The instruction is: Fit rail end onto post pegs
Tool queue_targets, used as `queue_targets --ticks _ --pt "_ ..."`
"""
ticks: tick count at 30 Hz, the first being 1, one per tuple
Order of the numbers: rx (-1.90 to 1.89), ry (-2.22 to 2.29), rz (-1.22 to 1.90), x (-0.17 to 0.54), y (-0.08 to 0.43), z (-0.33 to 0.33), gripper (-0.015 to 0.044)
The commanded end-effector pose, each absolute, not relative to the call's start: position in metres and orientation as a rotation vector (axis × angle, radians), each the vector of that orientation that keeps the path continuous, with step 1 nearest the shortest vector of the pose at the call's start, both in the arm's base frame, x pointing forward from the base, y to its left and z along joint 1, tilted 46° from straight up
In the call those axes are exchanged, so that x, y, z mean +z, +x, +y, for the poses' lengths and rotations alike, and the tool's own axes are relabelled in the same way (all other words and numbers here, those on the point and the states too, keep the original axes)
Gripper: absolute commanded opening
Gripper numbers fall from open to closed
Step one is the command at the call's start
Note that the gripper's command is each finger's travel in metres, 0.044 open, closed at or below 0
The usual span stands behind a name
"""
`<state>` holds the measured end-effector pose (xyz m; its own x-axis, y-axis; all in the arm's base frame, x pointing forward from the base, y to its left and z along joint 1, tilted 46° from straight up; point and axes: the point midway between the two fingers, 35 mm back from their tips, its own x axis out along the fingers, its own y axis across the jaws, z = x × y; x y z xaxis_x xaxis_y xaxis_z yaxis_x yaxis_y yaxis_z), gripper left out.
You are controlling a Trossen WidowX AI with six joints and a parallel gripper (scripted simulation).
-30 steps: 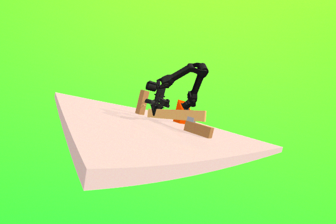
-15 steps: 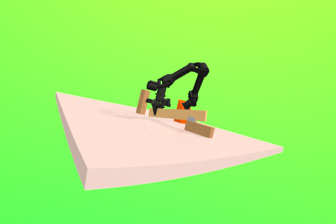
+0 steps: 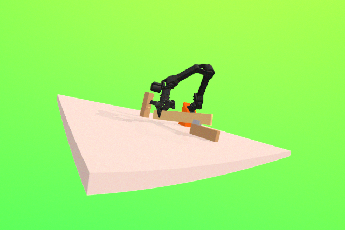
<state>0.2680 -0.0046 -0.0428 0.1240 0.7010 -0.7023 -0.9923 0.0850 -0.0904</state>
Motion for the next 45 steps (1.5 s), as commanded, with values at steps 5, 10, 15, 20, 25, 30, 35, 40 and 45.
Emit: queue_targets --ticks 5,10,15,20,25,30,35,40,45 --pt "1.353 -0.656 0.554 -0.036 0.273 -0.011 0.0" --pt "1.353 -0.656 0.554 -0.035 0.273 -0.013 0.0" --pt "1.353 -0.656 0.554 -0.033 0.273 -0.014 0.0" --pt "1.353 -0.656 0.554 -0.031 0.273 -0.016 0.0" --pt "1.353 -0.656 0.554 -0.029 0.272 -0.018 0.0" --pt "1.353 -0.656 0.555 -0.028 0.272 -0.02 0.0" --pt "1.353 -0.656 0.555 -0.026 0.272 -0.021 0.0" --pt "1.353 -0.656 0.555 -0.024 0.271 -0.023 0.0" --pt "1.353 -0.657 0.555 -0.022 0.271 -0.025 0.0"
